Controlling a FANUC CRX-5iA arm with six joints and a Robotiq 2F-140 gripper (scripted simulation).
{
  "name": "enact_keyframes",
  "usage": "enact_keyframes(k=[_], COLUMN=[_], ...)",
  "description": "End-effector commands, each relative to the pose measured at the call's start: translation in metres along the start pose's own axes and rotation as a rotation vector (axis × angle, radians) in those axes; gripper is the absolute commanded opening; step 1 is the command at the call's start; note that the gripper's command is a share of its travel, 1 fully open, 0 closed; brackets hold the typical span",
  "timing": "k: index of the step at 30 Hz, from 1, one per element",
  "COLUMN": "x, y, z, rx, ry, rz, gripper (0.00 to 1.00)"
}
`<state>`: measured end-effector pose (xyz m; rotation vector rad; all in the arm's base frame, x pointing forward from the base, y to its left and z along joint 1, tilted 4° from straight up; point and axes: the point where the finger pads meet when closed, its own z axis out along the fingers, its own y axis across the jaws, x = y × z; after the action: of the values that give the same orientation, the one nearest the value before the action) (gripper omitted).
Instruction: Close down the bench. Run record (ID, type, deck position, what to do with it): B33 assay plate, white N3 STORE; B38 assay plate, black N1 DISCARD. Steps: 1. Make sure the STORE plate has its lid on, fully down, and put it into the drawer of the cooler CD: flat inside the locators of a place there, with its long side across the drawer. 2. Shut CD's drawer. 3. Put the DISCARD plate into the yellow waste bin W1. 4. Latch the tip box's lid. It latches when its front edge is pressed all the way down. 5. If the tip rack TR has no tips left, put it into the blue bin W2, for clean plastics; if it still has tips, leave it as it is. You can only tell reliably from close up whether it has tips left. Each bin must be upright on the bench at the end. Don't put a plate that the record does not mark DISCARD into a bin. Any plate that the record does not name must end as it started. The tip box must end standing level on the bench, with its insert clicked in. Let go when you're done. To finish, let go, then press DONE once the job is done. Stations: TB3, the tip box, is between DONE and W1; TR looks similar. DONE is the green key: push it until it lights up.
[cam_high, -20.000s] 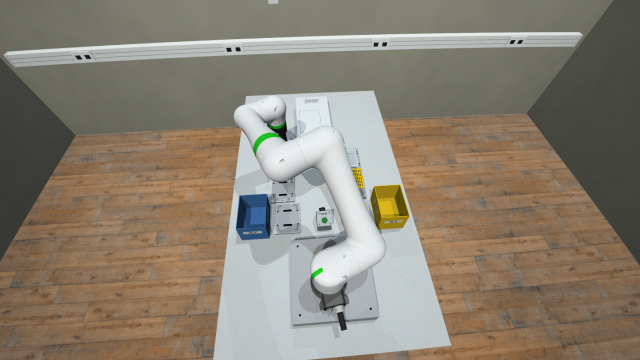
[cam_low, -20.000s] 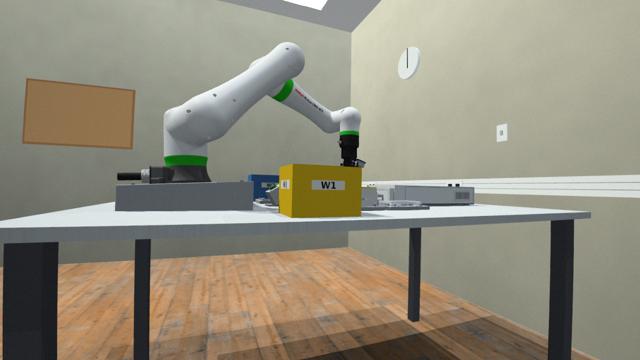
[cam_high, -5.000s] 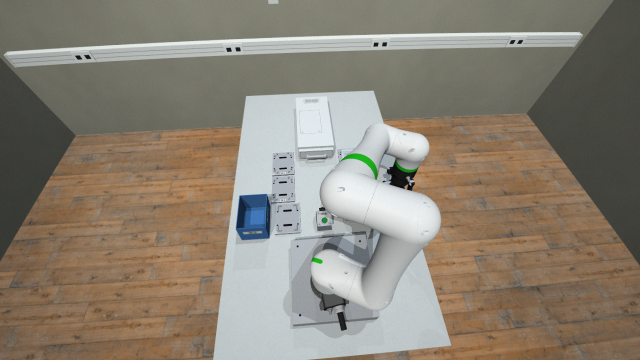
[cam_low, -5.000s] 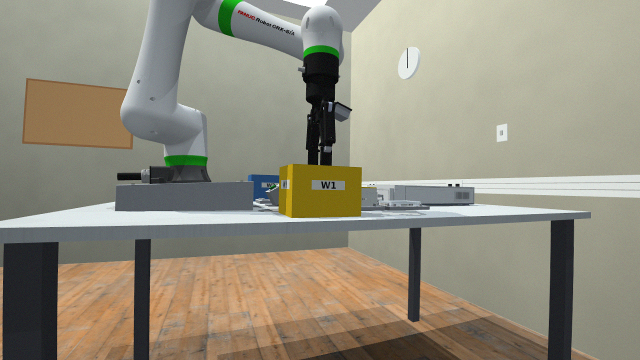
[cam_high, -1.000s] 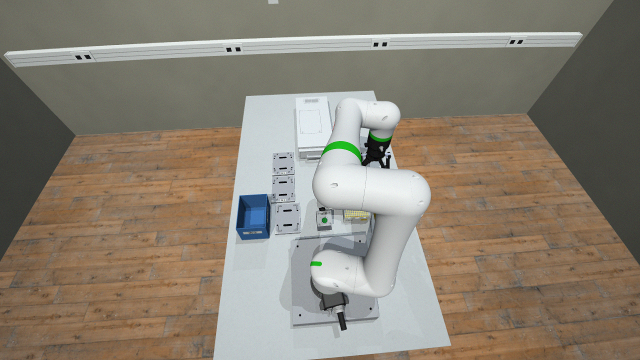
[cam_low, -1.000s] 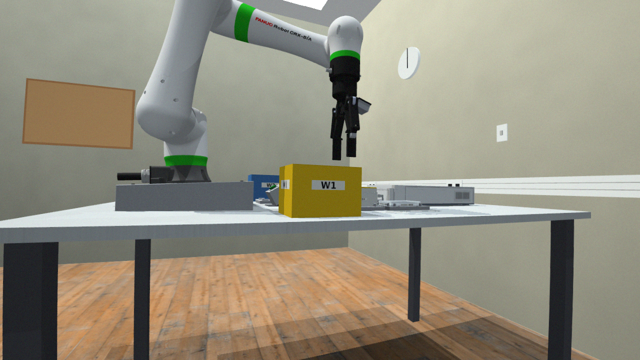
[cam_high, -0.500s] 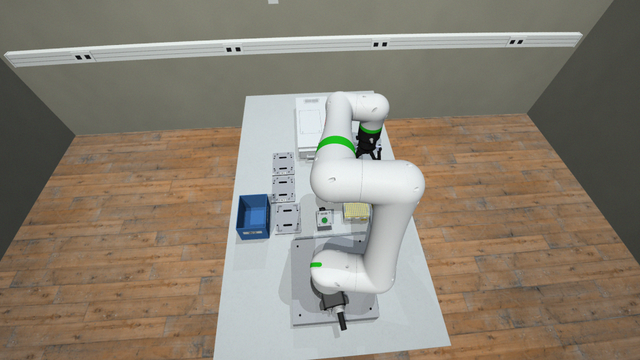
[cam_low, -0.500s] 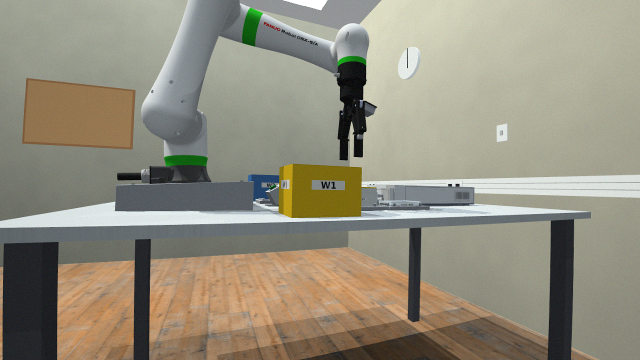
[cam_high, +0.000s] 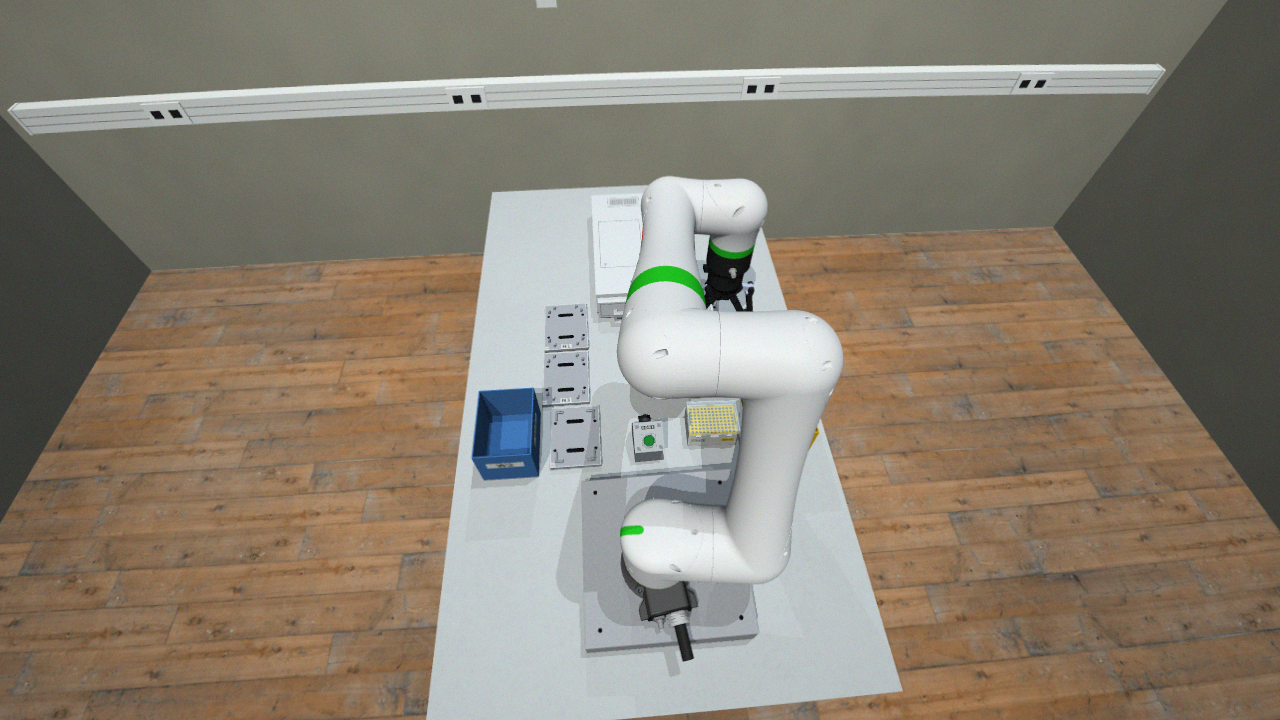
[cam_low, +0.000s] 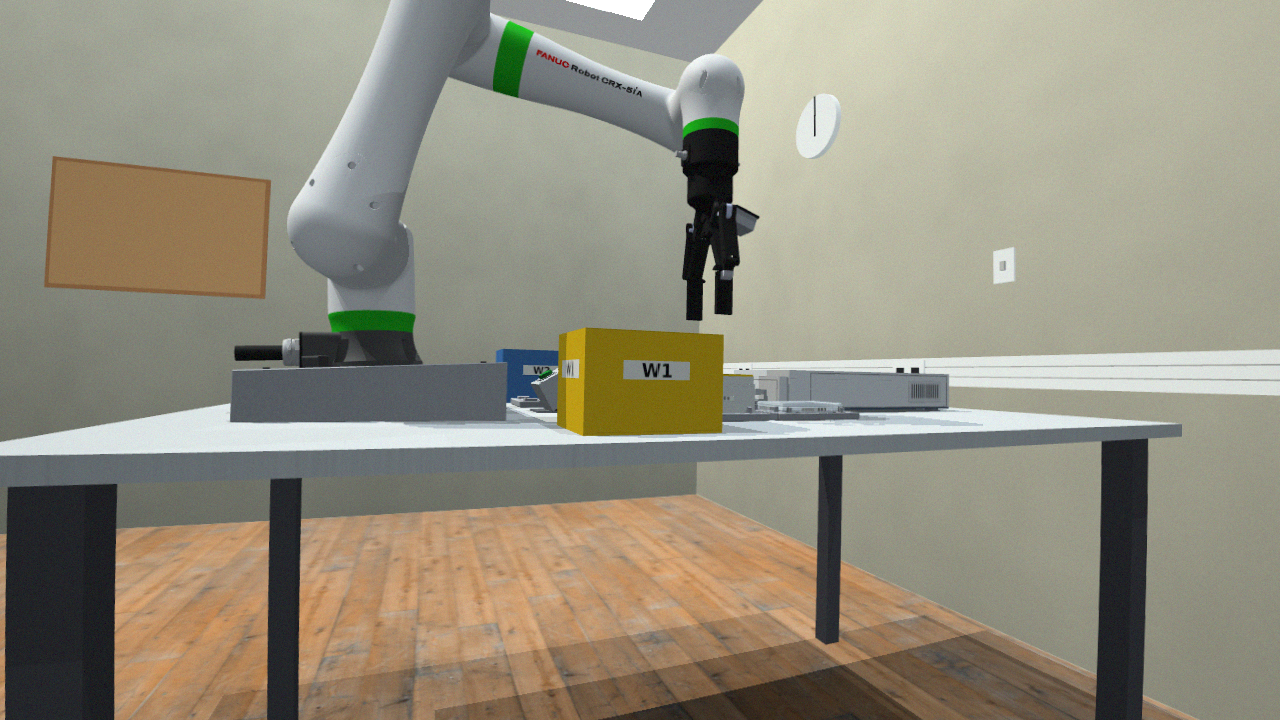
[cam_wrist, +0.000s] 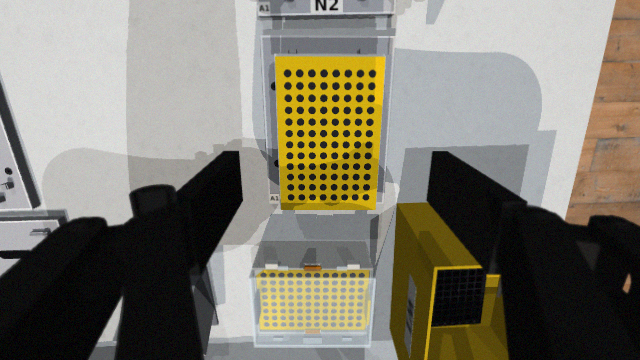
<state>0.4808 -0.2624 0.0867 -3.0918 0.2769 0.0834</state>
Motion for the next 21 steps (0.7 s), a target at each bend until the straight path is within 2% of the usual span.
enact_keyframes(k=[1,21], x=[0.001,0.001], y=[0.000,0.000], z=[-0.001,0.022], rx=[-0.001,-0.001], ry=[0.002,0.002], rz=[0.000,0.000], gripper=[0.70,0.70])
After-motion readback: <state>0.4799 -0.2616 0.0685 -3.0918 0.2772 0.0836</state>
